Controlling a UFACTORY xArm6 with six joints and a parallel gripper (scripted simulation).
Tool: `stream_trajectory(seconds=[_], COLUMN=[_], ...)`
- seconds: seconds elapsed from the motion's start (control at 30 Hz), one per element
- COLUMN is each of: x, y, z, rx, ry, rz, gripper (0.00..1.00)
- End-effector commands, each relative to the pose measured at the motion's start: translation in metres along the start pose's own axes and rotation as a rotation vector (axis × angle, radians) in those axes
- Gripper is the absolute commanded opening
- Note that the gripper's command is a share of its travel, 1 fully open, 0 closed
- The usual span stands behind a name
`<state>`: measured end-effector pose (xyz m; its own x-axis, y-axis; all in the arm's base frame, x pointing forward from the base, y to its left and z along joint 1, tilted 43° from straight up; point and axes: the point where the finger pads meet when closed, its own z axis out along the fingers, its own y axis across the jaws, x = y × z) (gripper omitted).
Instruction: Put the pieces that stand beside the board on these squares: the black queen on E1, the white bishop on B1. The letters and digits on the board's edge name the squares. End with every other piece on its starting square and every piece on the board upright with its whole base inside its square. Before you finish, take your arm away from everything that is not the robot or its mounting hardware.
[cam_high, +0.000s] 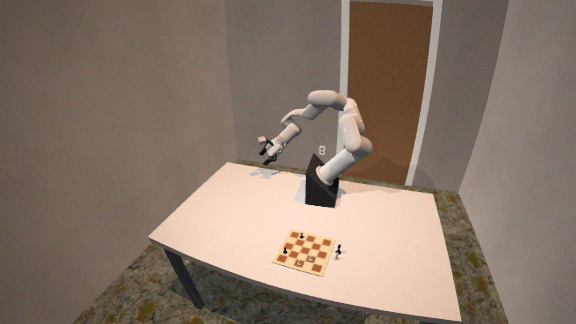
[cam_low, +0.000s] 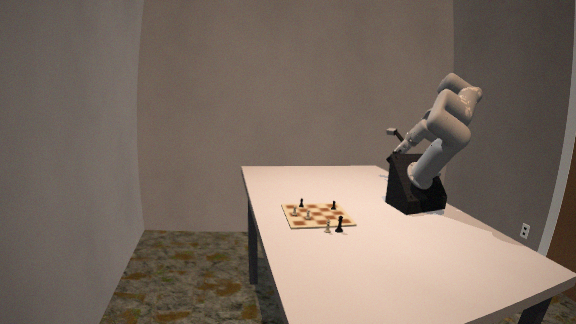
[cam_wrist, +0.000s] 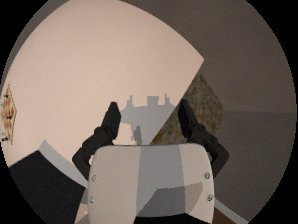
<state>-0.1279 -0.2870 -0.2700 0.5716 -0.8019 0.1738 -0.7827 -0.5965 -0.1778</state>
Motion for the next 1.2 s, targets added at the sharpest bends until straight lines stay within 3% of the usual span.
stream_trajectory(seconds=[0.0,0.73,0.87,1.0,1.1,1.17], x=[0.001,0.006,0.025,0.067,0.067,0.100], y=[0.002,0.007,0.025,0.055,0.055,0.072], z=[-0.001,0.001,0.004,0.009,0.009,0.010], rx=[-0.003,-0.022,-0.084,-0.204,-0.204,-0.287], ry=[0.001,-0.007,-0.027,-0.052,-0.052,-0.058], rz=[-0.001,-0.003,-0.009,-0.018,-0.018,-0.023], gripper=[1.00,1.00,1.00,1.00,1.00,1.00])
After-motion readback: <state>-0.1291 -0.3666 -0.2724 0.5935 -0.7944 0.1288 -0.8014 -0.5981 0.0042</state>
